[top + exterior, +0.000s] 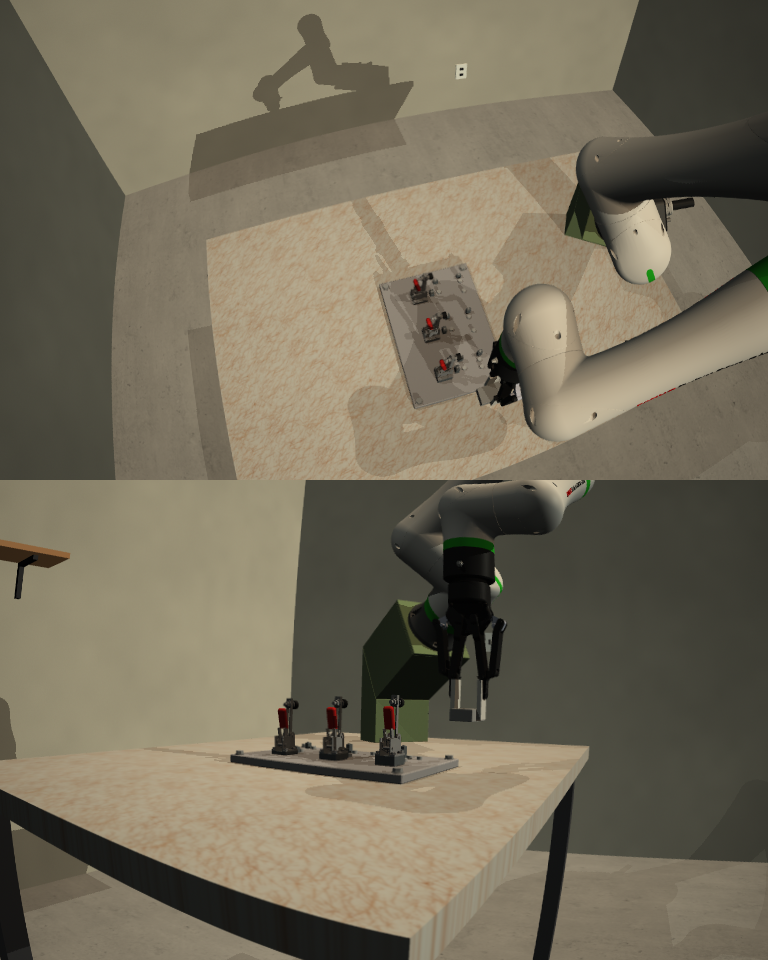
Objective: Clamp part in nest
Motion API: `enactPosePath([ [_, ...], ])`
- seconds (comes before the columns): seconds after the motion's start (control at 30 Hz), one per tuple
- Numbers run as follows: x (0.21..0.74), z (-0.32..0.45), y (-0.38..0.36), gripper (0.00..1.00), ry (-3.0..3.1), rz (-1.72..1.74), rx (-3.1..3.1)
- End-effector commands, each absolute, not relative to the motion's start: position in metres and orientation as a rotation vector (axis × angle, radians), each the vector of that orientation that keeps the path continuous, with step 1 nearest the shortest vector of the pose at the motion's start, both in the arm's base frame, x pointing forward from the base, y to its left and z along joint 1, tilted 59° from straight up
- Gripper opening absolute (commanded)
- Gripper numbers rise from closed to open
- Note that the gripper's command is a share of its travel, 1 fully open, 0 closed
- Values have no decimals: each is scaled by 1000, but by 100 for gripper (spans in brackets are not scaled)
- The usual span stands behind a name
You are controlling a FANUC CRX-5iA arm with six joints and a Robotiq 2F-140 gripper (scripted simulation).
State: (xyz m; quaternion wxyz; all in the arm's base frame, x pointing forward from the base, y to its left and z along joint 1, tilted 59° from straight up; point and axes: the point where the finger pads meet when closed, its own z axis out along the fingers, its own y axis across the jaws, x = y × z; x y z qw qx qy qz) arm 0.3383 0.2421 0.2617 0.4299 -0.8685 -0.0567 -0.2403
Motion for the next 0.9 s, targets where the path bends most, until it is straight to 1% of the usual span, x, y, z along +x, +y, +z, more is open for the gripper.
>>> enactPosePath([
  [0.0, 345, 247, 231, 0, -147, -595, -2161],
  [0.6, 368, 197, 194, 0, -147, -595, -2161],
  [0.87, 372, 189, 187, 0, -147, -595, -2161],
])
